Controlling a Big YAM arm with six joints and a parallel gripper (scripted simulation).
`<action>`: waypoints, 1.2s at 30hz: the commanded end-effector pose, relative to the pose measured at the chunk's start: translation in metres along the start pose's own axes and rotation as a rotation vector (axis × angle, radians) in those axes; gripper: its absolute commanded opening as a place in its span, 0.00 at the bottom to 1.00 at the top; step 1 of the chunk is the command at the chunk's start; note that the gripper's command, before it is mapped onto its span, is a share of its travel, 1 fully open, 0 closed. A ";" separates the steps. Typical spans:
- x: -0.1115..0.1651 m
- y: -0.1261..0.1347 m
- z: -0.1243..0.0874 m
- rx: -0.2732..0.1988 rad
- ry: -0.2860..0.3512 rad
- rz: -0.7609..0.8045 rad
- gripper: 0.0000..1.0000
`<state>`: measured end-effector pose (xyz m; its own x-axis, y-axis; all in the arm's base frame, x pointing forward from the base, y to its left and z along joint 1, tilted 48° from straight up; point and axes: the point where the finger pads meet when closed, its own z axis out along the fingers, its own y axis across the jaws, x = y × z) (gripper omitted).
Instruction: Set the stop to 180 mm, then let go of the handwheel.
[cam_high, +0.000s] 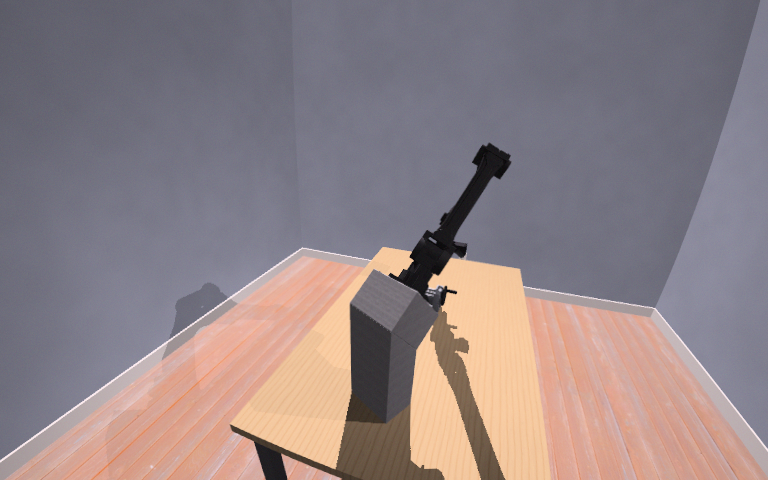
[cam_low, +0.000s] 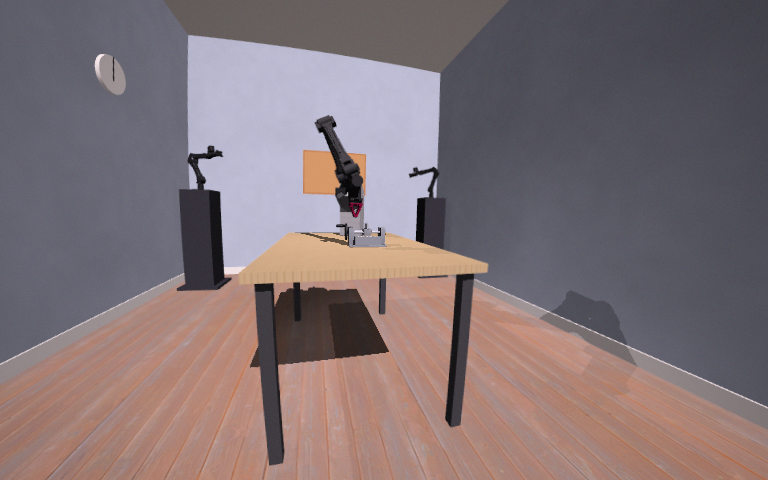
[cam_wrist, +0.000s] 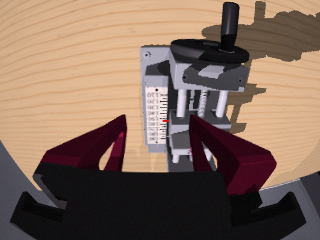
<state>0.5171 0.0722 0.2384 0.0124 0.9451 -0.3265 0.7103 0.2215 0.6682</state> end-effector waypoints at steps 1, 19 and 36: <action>0.002 0.012 -0.028 -0.039 0.011 0.012 0.53; -0.057 -0.027 -0.022 -0.043 -0.007 0.012 0.53; -0.096 -0.052 -0.021 -0.043 -0.008 0.003 0.53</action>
<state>0.4601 -0.0227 0.2285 0.0110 0.9470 -0.3210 0.7064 0.2199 0.6728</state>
